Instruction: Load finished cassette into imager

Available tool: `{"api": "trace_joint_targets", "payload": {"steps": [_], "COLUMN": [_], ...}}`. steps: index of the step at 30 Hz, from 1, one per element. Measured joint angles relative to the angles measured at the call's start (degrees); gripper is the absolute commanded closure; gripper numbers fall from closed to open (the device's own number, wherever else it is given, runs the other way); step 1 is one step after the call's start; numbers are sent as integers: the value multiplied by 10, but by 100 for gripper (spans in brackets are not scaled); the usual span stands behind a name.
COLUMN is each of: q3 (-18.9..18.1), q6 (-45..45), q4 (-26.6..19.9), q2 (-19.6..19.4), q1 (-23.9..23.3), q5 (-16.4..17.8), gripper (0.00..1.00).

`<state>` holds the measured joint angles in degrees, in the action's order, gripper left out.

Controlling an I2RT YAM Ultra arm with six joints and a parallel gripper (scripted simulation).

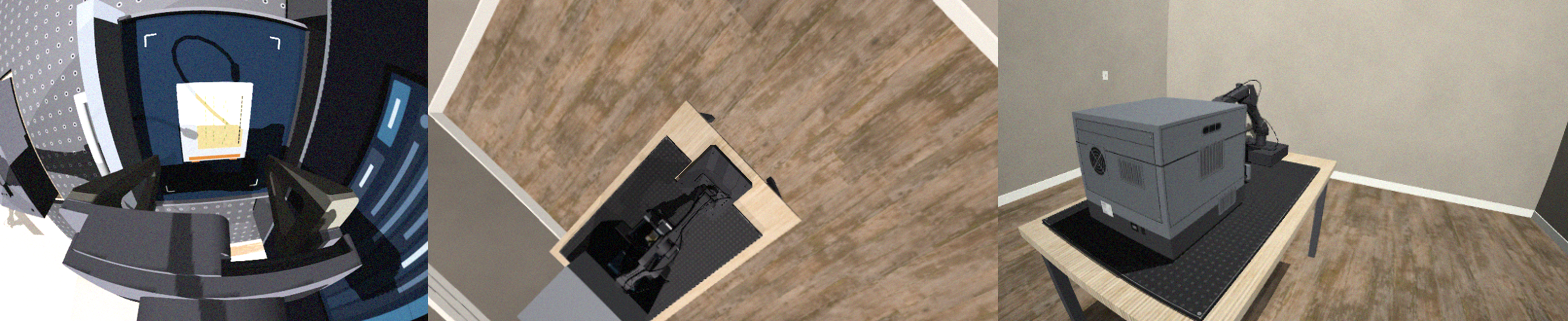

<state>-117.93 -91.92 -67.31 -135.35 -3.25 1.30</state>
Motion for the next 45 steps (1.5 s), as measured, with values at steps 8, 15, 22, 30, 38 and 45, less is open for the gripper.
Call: {"api": "trace_joint_targets", "payload": {"steps": [8, 15, 22, 30, 38, 45], "q3": [0, 0, 22, 47, 74, 97], "q6": [0, 0, 0, 0, 0, -1], "q4": [0, 0, 2, 6, 9, 11], "q2": [0, 0, 14, 40, 60, 82], "q1": [0, 0, -2, -2, -2, -3], "q5": [0, 0, 0, 0, 0, 0], "gripper": [9, 9, 0, 0, 0, 0]}}
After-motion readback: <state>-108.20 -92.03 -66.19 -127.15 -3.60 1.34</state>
